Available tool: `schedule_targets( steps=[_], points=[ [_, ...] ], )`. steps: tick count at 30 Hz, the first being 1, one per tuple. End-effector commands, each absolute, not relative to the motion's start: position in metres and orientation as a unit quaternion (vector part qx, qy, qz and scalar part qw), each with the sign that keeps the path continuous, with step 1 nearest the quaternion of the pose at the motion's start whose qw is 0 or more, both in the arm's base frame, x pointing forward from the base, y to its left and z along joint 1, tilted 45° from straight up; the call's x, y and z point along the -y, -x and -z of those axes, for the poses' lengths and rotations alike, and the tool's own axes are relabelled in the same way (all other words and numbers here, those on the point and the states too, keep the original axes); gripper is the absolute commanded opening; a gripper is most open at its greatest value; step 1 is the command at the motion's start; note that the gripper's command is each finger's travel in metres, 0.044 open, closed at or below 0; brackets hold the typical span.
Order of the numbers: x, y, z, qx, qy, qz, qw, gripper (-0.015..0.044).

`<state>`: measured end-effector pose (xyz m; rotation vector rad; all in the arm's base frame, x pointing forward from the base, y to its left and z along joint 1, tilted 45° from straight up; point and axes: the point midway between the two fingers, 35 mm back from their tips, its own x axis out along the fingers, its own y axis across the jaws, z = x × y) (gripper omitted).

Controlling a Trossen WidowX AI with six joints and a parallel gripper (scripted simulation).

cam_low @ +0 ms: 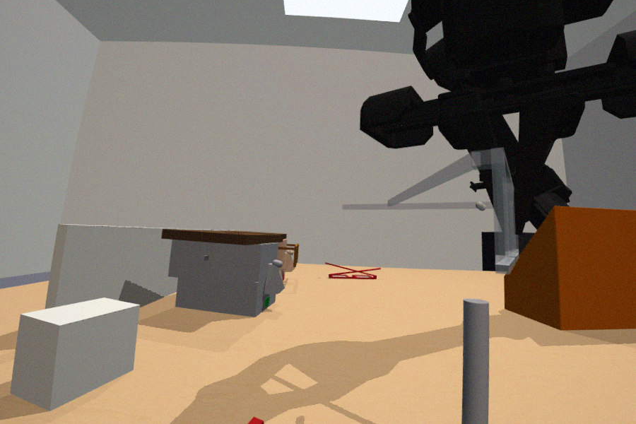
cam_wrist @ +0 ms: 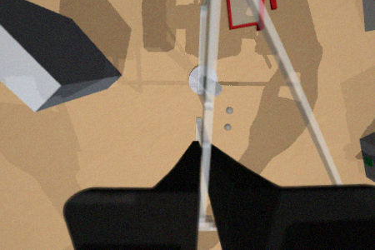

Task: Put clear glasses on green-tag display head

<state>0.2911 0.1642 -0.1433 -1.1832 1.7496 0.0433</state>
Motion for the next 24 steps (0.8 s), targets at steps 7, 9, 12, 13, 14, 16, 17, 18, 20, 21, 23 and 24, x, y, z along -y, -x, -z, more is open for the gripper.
schedule_targets(
  steps=[7,9,12,13,14,16,17,18,20,21,23,24],
  points=[
    [-0.161,-0.283,0.15,-0.717,0.535,-0.095,0.437,0.0],
    [-0.155,-0.283,0.156,-0.717,0.535,-0.095,0.437,0.0],
    [-0.141,-0.282,0.171,-0.717,0.536,-0.096,0.436,0.0],
    [-0.136,-0.282,0.176,-0.717,0.536,-0.096,0.436,0.0],
    [-0.131,-0.281,0.181,-0.717,0.536,-0.096,0.435,0.0],
    [-0.124,-0.28,0.188,-0.717,0.537,-0.096,0.435,0.0],
    [-0.123,-0.28,0.188,-0.717,0.537,-0.096,0.435,0.0],
    [-0.123,-0.28,0.188,-0.717,0.537,-0.096,0.435,0.0],
    [-0.123,-0.28,0.188,-0.717,0.537,-0.096,0.435,0.0],
    [-0.123,-0.28,0.188,-0.717,0.537,-0.096,0.435,0.0],
    [-0.123,-0.28,0.188,-0.717,0.537,-0.096,0.435,0.0],
    [-0.123,-0.279,0.188,-0.717,0.537,-0.096,0.435,0.0]
  ],
)
